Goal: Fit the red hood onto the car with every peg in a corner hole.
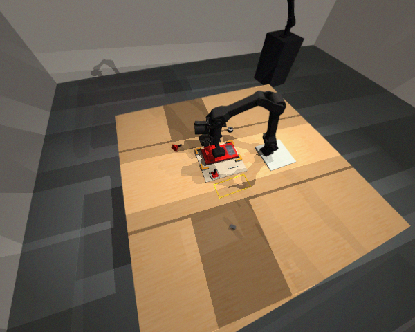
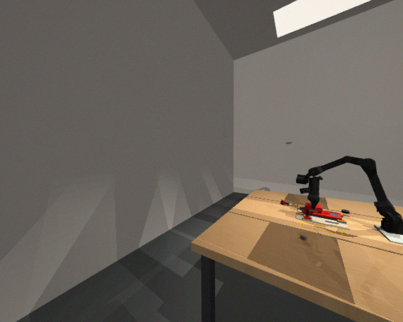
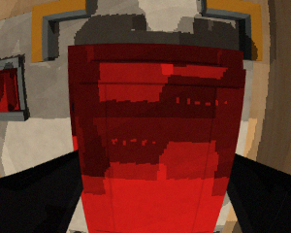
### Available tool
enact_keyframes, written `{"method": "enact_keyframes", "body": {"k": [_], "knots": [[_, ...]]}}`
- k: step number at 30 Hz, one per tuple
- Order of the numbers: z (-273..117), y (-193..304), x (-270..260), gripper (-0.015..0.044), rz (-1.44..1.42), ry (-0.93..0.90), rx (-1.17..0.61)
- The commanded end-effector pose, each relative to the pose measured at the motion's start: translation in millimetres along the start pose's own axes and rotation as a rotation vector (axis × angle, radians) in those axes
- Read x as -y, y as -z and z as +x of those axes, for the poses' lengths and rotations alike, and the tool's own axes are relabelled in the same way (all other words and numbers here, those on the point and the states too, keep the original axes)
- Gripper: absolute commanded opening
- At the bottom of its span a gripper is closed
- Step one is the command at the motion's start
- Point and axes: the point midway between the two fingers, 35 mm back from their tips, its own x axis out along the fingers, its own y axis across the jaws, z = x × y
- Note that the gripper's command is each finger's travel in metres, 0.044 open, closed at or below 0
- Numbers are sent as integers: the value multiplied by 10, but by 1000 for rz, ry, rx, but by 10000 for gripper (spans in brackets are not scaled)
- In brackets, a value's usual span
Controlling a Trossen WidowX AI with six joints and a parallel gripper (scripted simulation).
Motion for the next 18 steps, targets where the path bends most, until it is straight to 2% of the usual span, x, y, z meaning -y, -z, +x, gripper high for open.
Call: {"method": "enact_keyframes", "body": {"k": [1, 18], "knots": [[20, -2, -5, 0, -1, -4, 0], [-40, -3, -3, 0, 0, -2, 0]]}}
